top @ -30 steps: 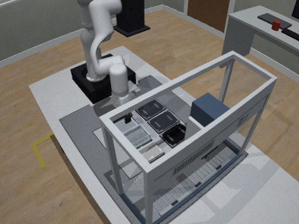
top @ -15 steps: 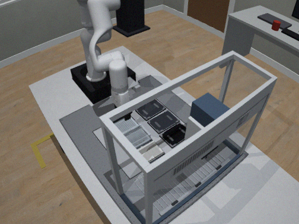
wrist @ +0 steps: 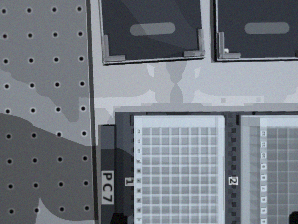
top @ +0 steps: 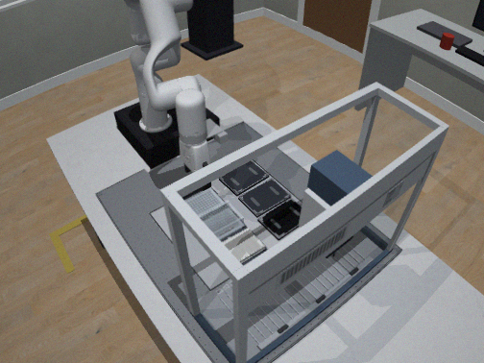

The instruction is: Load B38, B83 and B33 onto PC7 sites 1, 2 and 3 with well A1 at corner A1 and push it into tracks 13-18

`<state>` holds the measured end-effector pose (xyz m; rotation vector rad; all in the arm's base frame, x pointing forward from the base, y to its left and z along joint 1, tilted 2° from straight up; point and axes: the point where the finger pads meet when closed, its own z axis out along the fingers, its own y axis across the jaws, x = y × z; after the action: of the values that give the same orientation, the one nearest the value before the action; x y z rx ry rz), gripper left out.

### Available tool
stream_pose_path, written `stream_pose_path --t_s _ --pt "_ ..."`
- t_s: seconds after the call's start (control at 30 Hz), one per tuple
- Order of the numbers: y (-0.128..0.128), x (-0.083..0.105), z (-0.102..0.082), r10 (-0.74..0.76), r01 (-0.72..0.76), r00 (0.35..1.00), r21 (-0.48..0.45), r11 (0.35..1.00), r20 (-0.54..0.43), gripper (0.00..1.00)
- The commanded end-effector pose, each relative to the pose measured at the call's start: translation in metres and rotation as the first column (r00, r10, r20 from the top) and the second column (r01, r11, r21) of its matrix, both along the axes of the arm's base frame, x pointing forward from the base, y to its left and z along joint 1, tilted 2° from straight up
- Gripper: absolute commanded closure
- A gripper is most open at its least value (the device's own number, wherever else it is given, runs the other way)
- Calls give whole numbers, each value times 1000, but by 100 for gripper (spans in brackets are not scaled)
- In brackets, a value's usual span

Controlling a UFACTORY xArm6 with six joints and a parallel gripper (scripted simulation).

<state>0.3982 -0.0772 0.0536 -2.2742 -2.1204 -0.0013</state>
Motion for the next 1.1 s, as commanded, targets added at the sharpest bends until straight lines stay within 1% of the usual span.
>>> stream_pose_path --t_s 0.0,0.2,0.23,0.37,0.43,0.93,1.0,1.07 --pt "0 2 2 0 0 1000 -1 1000 4 0" --pt "0 2 2 0 0 1000 -1 1000 4 0" --pt "3 5 2 33 -33 999 0 999 5 0" --pt "16 21 0 34 -34 999 0 999 5 0" --pt "16 21 0 34 -34 999 0 999 5 0" --pt "64 78 -6 34 -34 999 0 999 6 0" --pt "64 78 -6 34 -34 999 0 999 6 0" --pt "71 85 -7 34 -34 999 1 999 6 0"
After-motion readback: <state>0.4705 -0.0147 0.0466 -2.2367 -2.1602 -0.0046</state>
